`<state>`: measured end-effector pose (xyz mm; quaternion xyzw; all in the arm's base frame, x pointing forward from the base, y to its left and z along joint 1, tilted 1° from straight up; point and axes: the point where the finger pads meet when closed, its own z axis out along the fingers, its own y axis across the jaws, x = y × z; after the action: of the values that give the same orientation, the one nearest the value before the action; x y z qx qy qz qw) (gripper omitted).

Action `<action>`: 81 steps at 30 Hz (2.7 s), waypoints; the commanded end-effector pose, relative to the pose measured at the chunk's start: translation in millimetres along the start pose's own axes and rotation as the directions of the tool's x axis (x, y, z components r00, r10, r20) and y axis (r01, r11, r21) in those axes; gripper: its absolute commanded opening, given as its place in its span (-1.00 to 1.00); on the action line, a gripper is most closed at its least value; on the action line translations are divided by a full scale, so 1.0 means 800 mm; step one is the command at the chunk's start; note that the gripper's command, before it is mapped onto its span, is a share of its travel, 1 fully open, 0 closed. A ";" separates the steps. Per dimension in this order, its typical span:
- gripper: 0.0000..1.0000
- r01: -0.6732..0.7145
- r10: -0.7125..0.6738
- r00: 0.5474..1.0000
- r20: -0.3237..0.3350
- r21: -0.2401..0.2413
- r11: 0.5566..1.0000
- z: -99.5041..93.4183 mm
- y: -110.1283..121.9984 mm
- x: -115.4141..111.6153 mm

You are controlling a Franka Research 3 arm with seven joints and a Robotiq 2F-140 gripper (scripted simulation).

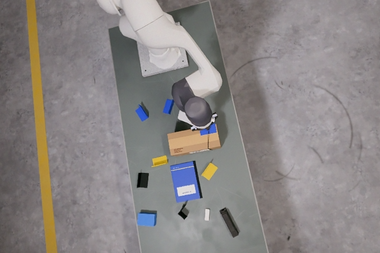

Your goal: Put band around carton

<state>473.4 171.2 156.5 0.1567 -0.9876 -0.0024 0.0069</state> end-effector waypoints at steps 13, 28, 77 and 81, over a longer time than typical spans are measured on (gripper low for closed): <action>-0.80 -0.008 0.008 1.000 0.000 0.002 1.000 0.006 0.000 -0.001; -0.80 -0.008 0.008 1.000 0.000 0.002 1.000 0.012 0.000 -0.001; -0.63 -0.008 0.008 1.000 0.000 0.002 1.000 0.011 0.000 -0.001; -0.63 -0.008 0.008 1.000 0.000 0.002 1.000 0.010 0.000 -0.001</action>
<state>474.6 170.6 147.4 0.1542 -0.9880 -0.0018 0.0067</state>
